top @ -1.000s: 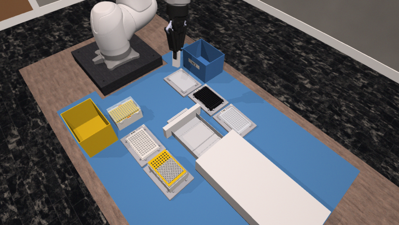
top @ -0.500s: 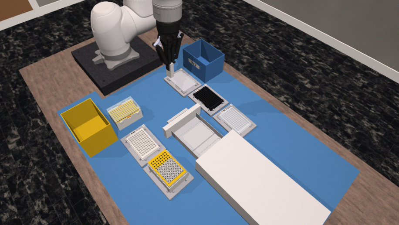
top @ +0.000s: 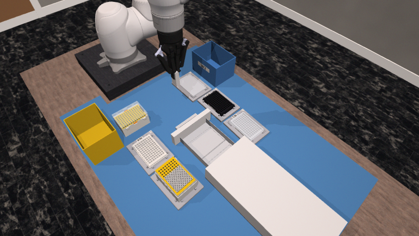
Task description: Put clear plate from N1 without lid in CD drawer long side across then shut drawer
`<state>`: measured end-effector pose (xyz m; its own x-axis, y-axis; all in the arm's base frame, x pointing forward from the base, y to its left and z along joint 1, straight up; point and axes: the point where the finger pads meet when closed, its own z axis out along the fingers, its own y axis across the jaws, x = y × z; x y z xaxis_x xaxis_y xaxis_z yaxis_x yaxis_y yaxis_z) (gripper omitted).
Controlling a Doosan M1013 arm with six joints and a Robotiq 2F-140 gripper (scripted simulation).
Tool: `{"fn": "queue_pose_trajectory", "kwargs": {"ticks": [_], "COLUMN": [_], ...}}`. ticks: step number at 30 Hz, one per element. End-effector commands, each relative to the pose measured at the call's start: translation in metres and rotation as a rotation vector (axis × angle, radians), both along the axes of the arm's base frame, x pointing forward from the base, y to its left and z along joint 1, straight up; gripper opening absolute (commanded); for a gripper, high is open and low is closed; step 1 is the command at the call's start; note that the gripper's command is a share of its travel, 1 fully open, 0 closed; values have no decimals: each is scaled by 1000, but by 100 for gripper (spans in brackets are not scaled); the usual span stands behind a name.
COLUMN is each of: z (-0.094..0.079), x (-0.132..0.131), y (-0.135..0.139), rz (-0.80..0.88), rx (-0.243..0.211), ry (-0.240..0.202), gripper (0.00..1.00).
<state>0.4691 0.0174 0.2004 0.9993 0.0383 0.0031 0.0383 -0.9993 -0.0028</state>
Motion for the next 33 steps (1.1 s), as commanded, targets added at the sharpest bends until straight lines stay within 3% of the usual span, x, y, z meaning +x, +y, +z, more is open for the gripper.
{"fn": "queue_pose_trajectory", "kwargs": {"ticks": [1, 2, 33], "z": [0, -1, -33], "x": [0, 3, 79], "y": [0, 3, 72], "rz": [0, -30, -30], "rx": [0, 0, 0], "ry": [0, 0, 0], "gripper": [0, 66, 66]}}
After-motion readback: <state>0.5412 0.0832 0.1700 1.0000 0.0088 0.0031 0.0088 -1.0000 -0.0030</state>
